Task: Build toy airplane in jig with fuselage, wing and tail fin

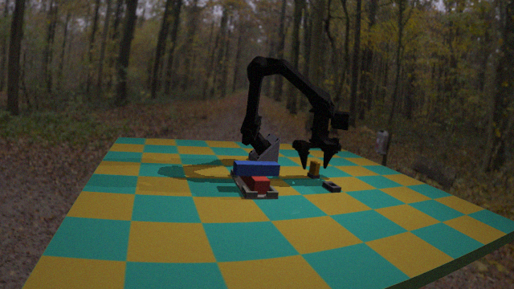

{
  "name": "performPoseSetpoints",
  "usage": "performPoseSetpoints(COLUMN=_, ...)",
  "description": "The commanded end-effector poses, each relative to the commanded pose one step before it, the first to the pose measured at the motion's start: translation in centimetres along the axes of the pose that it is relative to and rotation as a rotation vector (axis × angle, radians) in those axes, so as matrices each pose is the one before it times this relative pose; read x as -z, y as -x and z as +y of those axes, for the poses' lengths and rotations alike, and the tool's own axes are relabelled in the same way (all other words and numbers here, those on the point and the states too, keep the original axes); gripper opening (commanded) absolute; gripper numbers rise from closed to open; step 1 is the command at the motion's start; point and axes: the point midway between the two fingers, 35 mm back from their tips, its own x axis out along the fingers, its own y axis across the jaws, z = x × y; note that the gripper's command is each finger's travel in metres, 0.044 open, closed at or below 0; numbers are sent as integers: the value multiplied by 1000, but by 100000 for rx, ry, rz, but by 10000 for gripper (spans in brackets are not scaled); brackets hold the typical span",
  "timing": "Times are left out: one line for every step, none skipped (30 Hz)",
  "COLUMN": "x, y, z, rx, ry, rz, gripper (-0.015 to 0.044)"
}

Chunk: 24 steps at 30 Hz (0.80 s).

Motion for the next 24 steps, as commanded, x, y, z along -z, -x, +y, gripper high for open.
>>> performPoseSetpoints(x=1, y=-650, z=-81, rx=342, ry=286, rz=-535, gripper=440)
performPoseSetpoints(x=12, y=-158, z=-11, rx=14, ry=-4, rz=1, gripper=440)
performPoseSetpoints(x=11, y=-125, z=-9, rx=12, ry=-3, rz=1, gripper=440)
performPoseSetpoints(x=7, y=-75, z=-5, rx=7, ry=-2, rz=1, gripper=440)
performPoseSetpoints(x=2, y=-25, z=-2, rx=2, ry=-1, rz=0, gripper=440)
performPoseSetpoints(x=0, y=0, z=0, rx=0, ry=0, rz=0, gripper=414)
performPoseSetpoints(x=0, y=0, z=0, rx=0, ry=0, rz=0, gripper=387)
performPoseSetpoints(x=0, y=0, z=0, rx=0, ry=0, rz=0, gripper=361)
performPoseSetpoints(x=0, y=0, z=0, rx=0, ry=0, rz=0, gripper=335)
performPoseSetpoints(x=0, y=0, z=0, rx=0, ry=0, rz=0, gripper=309)
performPoseSetpoints(x=0, y=0, z=0, rx=0, ry=0, rz=0, gripper=282)
performPoseSetpoints(x=0, y=0, z=0, rx=0, ry=0, rz=0, gripper=256)
performPoseSetpoints(x=0, y=0, z=0, rx=0, ry=0, rz=0, gripper=230)
performPoseSetpoints(x=0, y=0, z=0, rx=0, ry=0, rz=0, gripper=204)
performPoseSetpoints(x=0, y=0, z=0, rx=0, ry=0, rz=0, gripper=177)
performPoseSetpoints(x=0, y=0, z=0, rx=0, ry=0, rz=0, gripper=151)
performPoseSetpoints(x=0, y=0, z=0, rx=0, ry=0, rz=0, gripper=125)
performPoseSetpoints(x=0, y=0, z=0, rx=0, ry=0, rz=0, gripper=99)
performPoseSetpoints(x=0, y=0, z=0, rx=0, ry=0, rz=0, gripper=72)
performPoseSetpoints(x=0, y=0, z=0, rx=0, ry=0, rz=0, gripper=46)
performPoseSetpoints(x=0, y=0, z=0, rx=0, ry=0, rz=0, gripper=40)
performPoseSetpoints(x=0, y=0, z=0, rx=0, ry=0, rz=0, gripper=33)
performPoseSetpoints(x=0, y=0, z=0, rx=0, ry=0, rz=0, gripper=26)
performPoseSetpoints(x=0, y=0, z=0, rx=0, ry=0, rz=0, gripper=20)
